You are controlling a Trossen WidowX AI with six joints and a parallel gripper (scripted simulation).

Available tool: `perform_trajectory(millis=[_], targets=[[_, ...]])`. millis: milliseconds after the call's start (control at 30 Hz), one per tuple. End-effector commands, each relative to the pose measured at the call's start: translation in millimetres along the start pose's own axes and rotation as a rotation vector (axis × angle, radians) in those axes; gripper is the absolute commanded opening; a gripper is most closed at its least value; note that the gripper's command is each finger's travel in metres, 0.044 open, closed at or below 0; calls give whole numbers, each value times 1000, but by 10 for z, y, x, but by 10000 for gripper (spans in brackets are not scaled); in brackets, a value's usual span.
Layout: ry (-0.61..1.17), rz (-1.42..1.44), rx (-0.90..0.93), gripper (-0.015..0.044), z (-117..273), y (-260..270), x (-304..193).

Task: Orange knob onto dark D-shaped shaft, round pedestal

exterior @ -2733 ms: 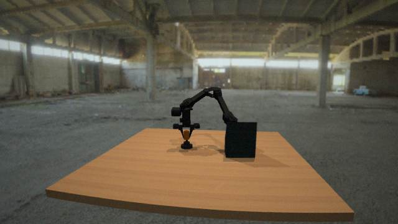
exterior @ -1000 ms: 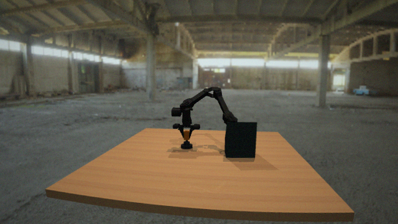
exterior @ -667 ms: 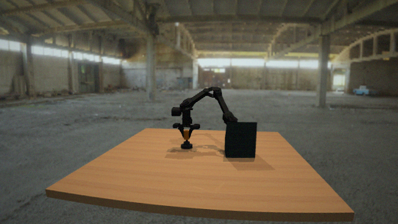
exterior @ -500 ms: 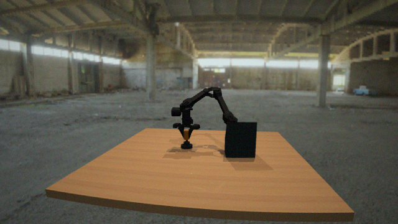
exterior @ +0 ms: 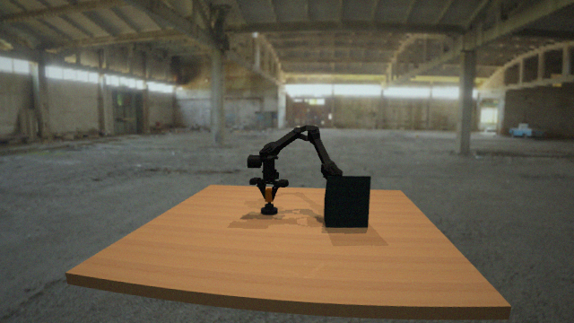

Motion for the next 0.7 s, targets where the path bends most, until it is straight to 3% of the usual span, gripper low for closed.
perform_trajectory(millis=[0, 667], targets=[[0, 1, 1, 0, -2, 1, 1], [0, -209, 1, 0, 15, 5, -1]])
Point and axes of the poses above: the point midway between the two fingers, 35 mm back from their tips, its own z axis back along the fingers, its own y axis across the jaws, x = y × z, the point moved 2 cm from there along z, back along the fingers, and after that the axes turned 8 degrees about z, right-handed, at the moved point
